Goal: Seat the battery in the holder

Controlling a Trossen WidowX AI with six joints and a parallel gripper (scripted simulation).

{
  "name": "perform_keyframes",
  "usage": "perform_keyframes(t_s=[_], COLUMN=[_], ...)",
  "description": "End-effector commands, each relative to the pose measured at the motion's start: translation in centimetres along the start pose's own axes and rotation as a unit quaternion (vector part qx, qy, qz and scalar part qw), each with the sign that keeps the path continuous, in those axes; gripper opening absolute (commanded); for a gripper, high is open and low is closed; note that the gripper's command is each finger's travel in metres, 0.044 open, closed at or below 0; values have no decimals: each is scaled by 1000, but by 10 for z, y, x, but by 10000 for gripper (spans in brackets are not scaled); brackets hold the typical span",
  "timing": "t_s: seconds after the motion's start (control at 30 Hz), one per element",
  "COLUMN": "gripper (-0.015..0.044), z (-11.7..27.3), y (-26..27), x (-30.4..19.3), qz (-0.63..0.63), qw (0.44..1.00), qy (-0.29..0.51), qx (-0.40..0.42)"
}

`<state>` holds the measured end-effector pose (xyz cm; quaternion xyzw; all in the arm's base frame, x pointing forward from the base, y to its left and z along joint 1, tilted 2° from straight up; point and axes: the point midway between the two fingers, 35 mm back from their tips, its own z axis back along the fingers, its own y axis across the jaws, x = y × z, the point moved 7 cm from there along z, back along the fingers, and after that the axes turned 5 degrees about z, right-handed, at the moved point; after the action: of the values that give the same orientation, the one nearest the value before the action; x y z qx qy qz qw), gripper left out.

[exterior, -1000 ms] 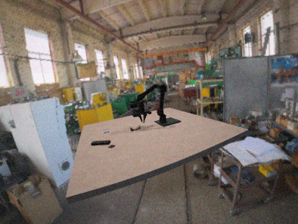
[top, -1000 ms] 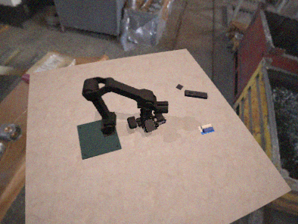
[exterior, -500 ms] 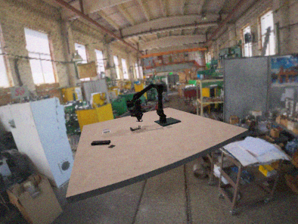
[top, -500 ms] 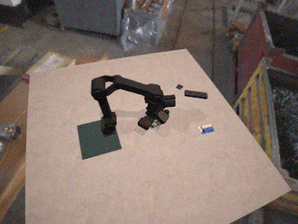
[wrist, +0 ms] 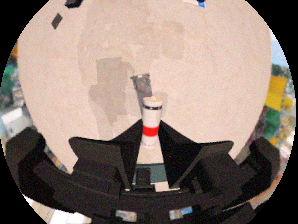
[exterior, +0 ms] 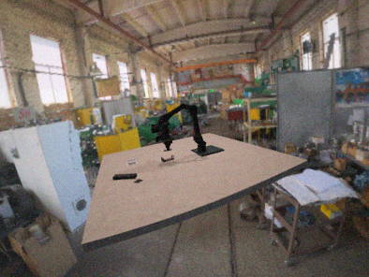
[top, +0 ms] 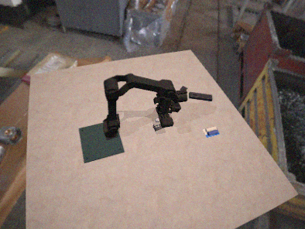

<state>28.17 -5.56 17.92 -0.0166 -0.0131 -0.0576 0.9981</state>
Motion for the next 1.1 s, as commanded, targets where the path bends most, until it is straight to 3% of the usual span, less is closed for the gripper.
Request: perform_keyframes(t_s=[0.0,0.3,1.07], gripper=[71,71,71], z=[1,0,-41], y=[6,8,7], x=[12,16,3], qz=[93,132,123], qw=[996,991,984], qy=[1,-3,-127], qx=[1,0,1])
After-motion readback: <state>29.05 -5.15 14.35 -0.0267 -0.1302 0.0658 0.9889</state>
